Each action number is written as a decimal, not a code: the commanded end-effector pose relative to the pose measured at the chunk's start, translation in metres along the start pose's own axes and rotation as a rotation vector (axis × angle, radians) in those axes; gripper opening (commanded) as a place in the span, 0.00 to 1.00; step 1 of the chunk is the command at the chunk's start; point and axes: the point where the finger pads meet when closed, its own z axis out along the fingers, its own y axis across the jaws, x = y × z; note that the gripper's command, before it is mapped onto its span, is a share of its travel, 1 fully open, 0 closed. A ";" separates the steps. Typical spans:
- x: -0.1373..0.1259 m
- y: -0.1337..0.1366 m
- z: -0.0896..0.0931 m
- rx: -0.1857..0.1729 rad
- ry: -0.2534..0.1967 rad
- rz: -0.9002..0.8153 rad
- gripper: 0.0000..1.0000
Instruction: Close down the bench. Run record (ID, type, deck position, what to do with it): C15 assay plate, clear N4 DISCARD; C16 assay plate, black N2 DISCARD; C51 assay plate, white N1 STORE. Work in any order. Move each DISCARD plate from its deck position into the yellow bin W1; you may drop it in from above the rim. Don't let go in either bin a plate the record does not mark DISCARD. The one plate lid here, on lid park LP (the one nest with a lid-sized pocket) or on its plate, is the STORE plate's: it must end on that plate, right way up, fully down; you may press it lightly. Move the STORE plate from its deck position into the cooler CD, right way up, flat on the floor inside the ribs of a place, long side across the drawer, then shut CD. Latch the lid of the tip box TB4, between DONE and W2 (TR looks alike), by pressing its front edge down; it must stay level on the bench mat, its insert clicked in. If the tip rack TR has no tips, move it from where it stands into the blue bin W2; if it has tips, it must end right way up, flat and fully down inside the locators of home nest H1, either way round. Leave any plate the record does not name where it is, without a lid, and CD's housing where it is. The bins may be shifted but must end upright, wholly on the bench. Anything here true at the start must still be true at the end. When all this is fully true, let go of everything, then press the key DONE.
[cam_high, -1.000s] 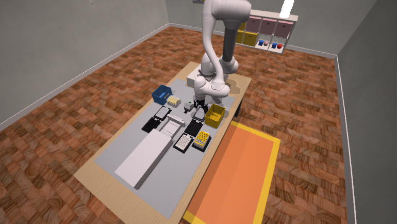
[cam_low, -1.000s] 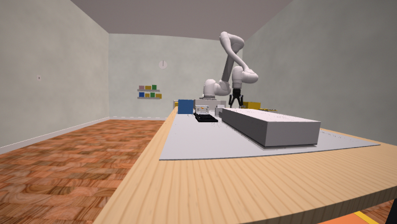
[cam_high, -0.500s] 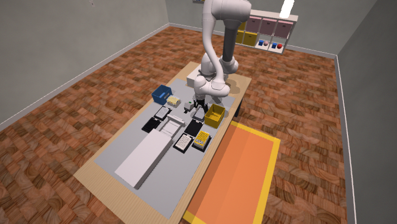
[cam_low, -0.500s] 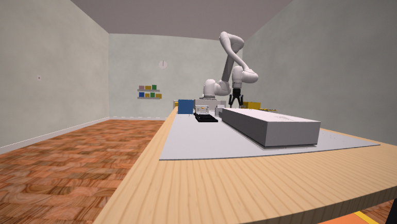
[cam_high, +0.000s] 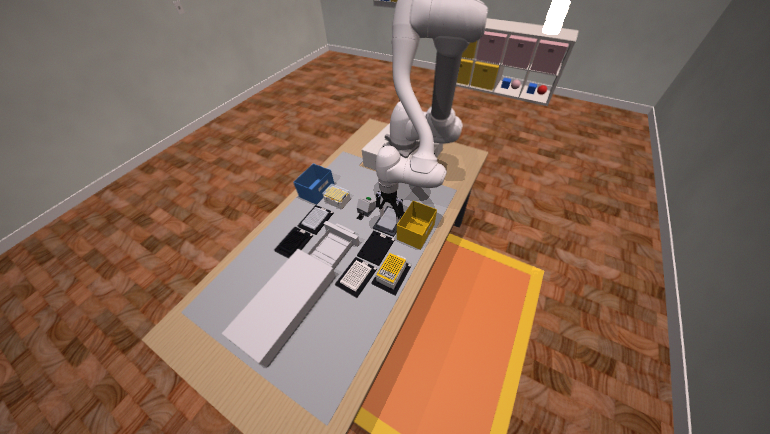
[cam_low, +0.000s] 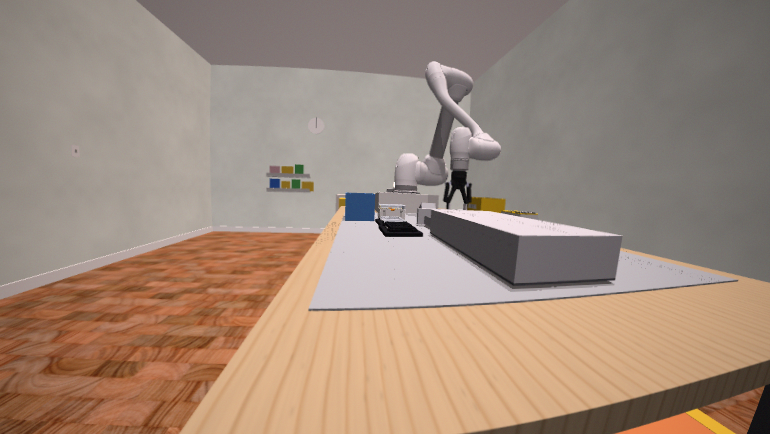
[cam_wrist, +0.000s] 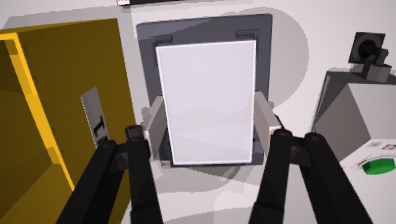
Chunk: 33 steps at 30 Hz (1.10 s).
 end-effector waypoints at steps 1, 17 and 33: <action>-0.001 -0.001 -0.002 -0.001 -0.001 -0.005 0.00; -0.001 -0.001 -0.019 -0.001 -0.001 -0.005 0.00; -0.001 -0.001 -0.038 -0.001 -0.001 -0.005 0.00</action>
